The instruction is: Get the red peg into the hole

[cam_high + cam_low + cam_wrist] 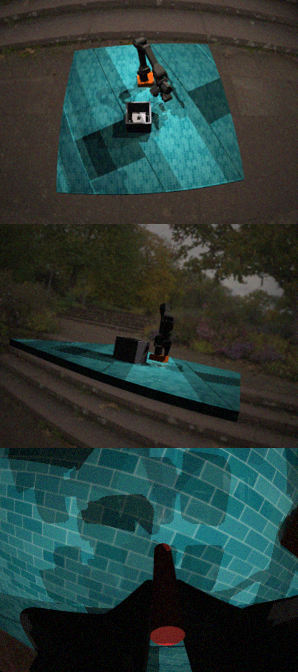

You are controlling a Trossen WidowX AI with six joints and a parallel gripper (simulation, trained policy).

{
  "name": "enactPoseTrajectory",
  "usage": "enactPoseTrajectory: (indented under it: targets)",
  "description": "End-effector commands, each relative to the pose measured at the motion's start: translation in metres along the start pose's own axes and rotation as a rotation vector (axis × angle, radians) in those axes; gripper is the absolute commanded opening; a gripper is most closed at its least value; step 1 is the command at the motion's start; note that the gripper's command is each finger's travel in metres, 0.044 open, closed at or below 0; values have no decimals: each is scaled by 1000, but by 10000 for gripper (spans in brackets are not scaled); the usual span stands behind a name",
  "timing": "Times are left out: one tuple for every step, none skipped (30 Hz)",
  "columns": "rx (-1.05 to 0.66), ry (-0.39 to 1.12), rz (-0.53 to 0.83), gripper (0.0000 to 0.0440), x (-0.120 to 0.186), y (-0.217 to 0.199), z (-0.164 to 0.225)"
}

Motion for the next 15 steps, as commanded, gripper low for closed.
enactPoseTrajectory:
  targets:
    - [3,10,-36,0,11,5,1]
    - [5,11,-47,0,15,7,1]
    - [7,12,-58,0,19,8,1]
    - [9,12,-68,0,23,10,0]
    - [12,12,-78,0,27,11,0]
    - [15,11,-88,0,31,13,-1]
    - [18,9,-98,0,36,14,-1]
    - [22,7,-107,0,40,16,-2]
    - [26,4,-117,0,45,18,-3]
    - [30,1,-126,0,49,19,-4]
    - [34,-4,-135,0,54,20,-5]
    - [38,-9,-144,0,58,22,-6]
    - [43,-15,-152,0,63,23,-8]
    - [47,-22,-160,0,67,24,-10]
    - [51,-28,-167,0,72,24,-12]
Point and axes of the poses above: the point midway between the two fingers, 35 mm back from their tips, its own x axis back along the fingers, its own y axis across the jaws, z = x × y, the point moved 1 cm from there along x, back along the fingers, and after that the axes turned 5 degrees about x, right-handed, at the moved point
